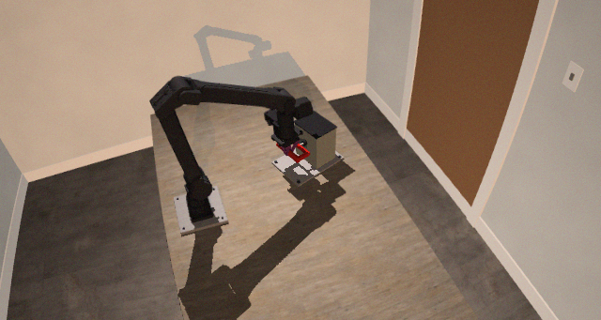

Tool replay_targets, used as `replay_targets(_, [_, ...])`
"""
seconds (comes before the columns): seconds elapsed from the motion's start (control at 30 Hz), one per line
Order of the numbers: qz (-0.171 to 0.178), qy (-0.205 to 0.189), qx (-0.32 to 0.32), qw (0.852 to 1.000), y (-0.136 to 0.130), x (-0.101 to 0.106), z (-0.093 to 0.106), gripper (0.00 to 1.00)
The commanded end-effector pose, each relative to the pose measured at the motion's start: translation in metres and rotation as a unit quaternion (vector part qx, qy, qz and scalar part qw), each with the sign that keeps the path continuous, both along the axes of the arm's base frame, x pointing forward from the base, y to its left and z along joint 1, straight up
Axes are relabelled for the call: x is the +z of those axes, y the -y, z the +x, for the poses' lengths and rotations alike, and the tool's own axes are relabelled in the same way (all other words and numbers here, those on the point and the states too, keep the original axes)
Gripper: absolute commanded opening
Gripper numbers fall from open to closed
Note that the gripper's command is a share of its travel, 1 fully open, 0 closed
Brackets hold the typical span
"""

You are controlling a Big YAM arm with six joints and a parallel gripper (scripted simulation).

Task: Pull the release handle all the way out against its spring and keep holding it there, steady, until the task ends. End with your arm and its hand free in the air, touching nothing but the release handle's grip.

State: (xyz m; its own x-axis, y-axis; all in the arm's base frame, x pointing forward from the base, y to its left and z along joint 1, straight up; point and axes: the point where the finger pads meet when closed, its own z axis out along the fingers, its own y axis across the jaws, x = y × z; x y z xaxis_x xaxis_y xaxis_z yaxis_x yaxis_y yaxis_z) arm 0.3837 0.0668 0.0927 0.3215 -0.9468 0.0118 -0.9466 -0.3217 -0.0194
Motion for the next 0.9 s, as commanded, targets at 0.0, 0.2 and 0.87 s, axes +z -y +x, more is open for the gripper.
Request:
replay_targets(0.0, [0.006, 0.018, 0.005, 1.000, 0.004, 0.022, -0.009, 0.00])
replay_targets(0.2, [0.006, 0.018, 0.005, 1.000, 0.008, 0.022, -0.021, 0.00])
replay_targets(0.87, [0.005, 0.013, 0.005, 1.000, 0.014, 0.022, -0.037, 0.00])
